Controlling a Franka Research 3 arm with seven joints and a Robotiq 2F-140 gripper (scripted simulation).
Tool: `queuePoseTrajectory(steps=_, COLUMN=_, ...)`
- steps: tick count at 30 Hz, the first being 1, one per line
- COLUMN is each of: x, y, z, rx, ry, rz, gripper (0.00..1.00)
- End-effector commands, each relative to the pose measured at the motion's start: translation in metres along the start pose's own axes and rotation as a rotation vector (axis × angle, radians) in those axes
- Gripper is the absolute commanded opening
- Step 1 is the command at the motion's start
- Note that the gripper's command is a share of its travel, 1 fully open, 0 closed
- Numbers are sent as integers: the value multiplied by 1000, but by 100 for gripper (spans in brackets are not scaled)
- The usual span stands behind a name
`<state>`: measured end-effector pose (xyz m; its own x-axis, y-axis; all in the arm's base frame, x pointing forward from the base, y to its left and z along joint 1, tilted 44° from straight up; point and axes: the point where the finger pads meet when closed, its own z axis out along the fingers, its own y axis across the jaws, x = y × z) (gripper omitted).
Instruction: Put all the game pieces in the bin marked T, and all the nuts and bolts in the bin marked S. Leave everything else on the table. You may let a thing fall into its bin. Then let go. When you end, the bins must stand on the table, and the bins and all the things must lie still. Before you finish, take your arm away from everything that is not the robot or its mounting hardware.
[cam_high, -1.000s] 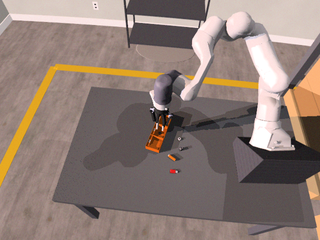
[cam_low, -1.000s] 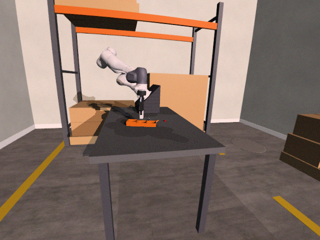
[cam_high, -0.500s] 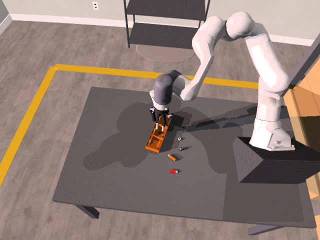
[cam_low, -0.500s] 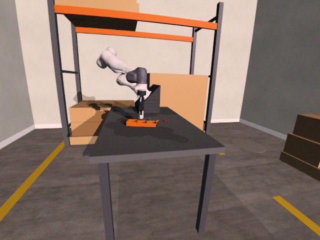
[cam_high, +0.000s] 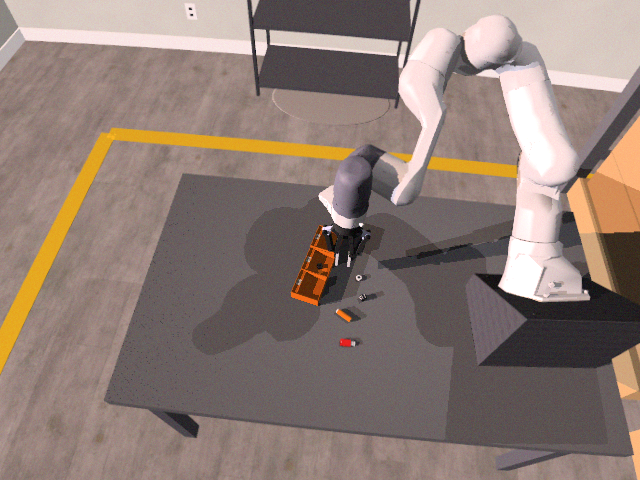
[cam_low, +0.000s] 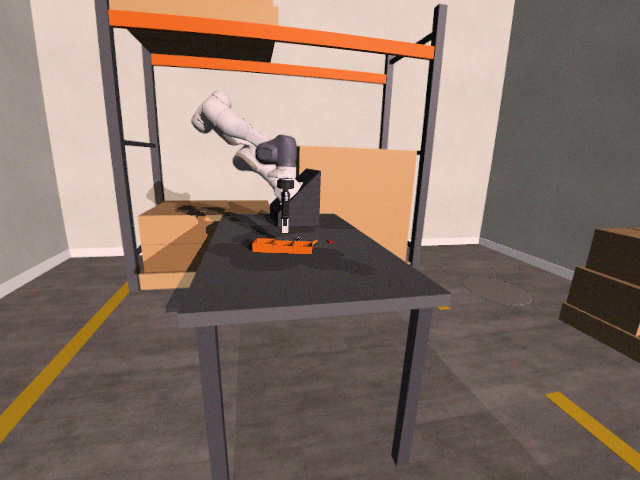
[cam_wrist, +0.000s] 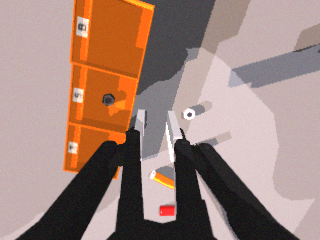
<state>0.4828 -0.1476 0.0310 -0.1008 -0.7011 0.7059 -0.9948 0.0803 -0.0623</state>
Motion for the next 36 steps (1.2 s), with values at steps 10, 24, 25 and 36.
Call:
queuePoseTrajectory(steps=10, x=-11, y=56, z=-5, rx=4, ry=4, rz=-346, gripper=19)
queuePoseTrajectory(steps=24, x=-11, y=56, z=-5, rx=18, ry=14, rz=-571, gripper=19)
queuePoseTrajectory(steps=25, x=-11, y=56, z=-5, rx=18, ry=15, rz=-586, gripper=19)
queuePoseTrajectory(steps=36, x=-11, y=56, z=-5, rx=24, ry=17, rz=-724, gripper=19)
